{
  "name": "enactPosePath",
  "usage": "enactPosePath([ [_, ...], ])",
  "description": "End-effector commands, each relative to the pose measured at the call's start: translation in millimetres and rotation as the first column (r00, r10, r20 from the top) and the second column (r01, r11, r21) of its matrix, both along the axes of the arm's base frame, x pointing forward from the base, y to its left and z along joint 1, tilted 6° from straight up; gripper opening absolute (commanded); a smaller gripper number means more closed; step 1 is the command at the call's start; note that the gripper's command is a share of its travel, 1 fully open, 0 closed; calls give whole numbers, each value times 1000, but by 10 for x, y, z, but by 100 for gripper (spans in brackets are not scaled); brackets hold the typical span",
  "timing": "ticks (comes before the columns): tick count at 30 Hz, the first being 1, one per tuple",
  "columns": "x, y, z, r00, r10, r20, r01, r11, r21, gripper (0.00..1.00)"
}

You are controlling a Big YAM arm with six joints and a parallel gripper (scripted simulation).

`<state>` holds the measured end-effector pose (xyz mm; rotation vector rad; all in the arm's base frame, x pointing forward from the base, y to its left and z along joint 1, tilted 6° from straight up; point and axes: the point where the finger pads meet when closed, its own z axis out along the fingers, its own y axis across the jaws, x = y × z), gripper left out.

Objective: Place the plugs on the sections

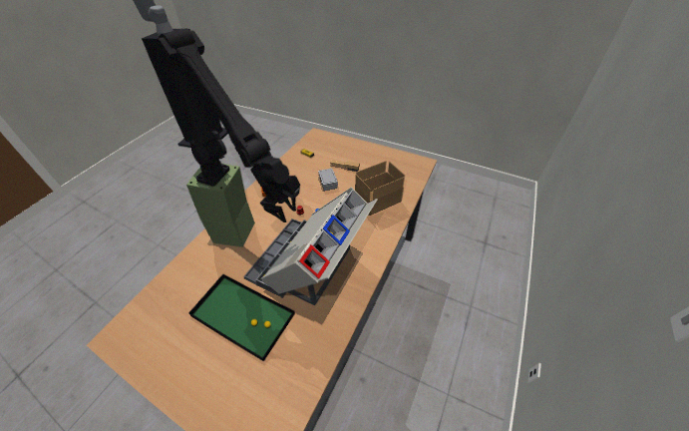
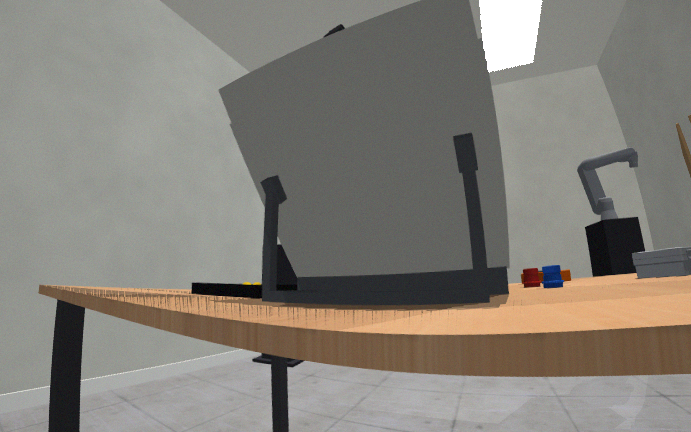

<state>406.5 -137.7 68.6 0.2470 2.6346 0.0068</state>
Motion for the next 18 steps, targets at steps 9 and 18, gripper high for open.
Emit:
enactPosePath([
  [9, -194, -39, 77, 999, 11, 43, -10, 1000, -25, 59],
  [18, -241, -33, 73, 998, 16, 58, -15, 999, -32, 59],
])
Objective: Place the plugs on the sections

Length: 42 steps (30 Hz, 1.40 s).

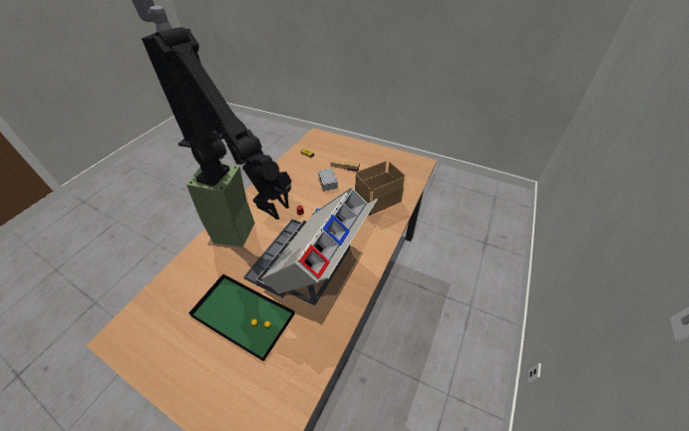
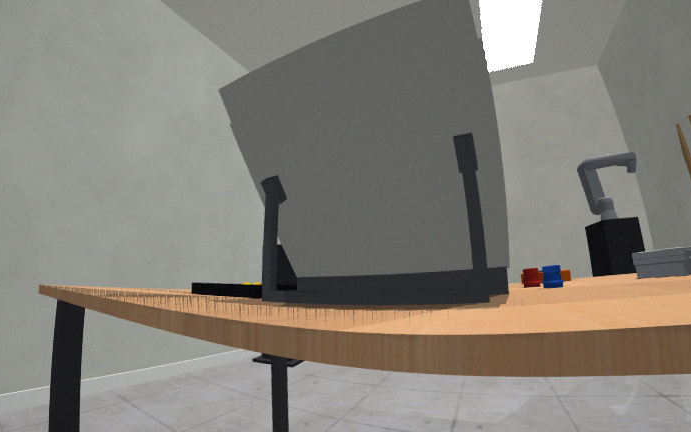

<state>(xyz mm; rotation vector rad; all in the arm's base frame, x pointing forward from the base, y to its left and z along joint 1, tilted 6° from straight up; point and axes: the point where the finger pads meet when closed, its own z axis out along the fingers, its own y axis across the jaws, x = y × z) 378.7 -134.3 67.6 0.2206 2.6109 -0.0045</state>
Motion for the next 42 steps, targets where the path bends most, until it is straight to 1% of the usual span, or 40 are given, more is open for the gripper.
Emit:
enactPosePath([
  [1, 37, -67, 83, 999, 1, 34, 0, 1000, -16, 59],
  [8, -367, 309, -374, 991, 7, -135, -5, 1000, 12, 59],
  [12, -597, 525, -634, 973, 13, -230, -6, 1000, 28, 59],
  [16, -828, 740, -895, 946, 20, -323, -5, 999, 45, 59],
  [18, -828, 740, -895, 946, 20, -323, -5, 999, 45, 59],
  [33, -1002, 904, -1082, 922, 22, -386, 0, 998, 58, 59],
  [35, -1002, 904, -1082, 922, 22, -386, 0, 998, 58, 59],
  [36, -935, 842, -992, 933, 25, -358, -6, 999, 53, 59],
  [42, -935, 842, -992, 933, 25, -358, -6, 999, 53, 59],
])
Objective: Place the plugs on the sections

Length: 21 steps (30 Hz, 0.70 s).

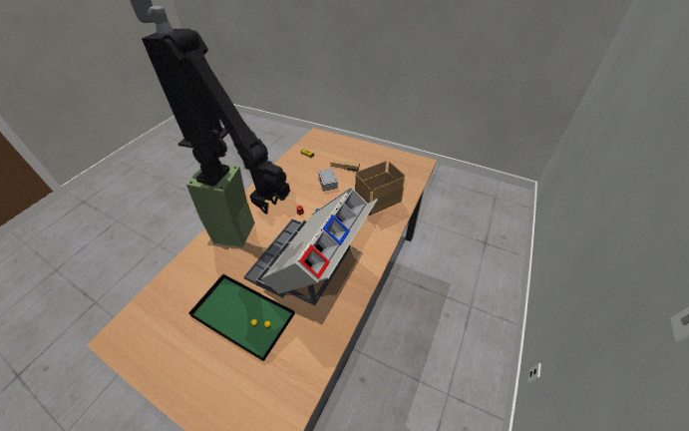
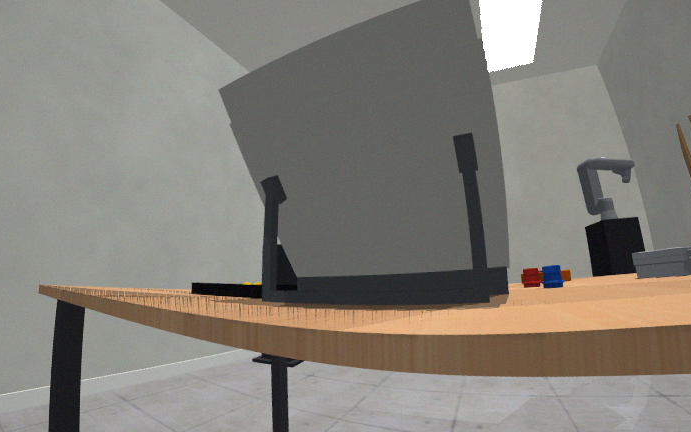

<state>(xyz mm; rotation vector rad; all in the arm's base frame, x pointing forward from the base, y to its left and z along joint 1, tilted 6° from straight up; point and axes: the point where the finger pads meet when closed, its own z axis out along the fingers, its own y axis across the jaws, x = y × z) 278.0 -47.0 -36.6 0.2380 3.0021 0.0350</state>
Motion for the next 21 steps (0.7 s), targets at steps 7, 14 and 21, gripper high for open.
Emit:
enactPosePath([
  [7, 72, -31, 50, 1000, 0, 21, 0, 1000, -4, 59],
  [14, 44, -8, 26, 1000, 1, 12, -1, 1000, -2, 59],
  [21, 44, -8, 26, 1000, 1, 12, -1, 1000, -2, 59],
])
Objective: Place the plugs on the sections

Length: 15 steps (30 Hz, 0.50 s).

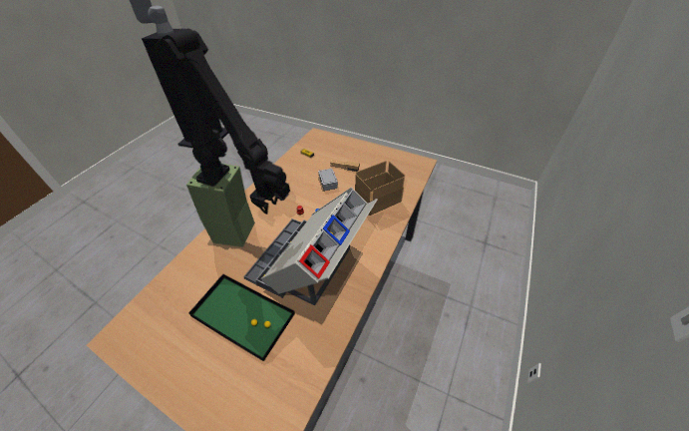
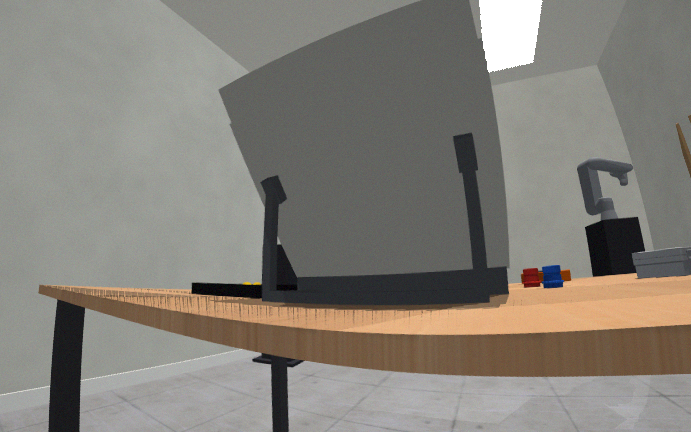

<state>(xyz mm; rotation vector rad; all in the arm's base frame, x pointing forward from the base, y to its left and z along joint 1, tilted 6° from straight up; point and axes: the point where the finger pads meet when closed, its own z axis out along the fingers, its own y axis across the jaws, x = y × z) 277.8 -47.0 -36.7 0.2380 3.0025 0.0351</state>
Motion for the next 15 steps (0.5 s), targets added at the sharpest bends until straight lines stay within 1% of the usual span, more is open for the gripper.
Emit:
enactPosePath([
  [1, 46, -8, 26, 1000, 1, 12, -1, 1000, -2, 59],
  [6, 46, -8, 26, 1000, 1, 12, -1, 1000, -2, 59],
  [7, 46, -8, 26, 1000, 1, 12, -1, 1000, -2, 80],
  [15, 46, -8, 26, 1000, 1, 12, -1, 1000, -2, 80],
])
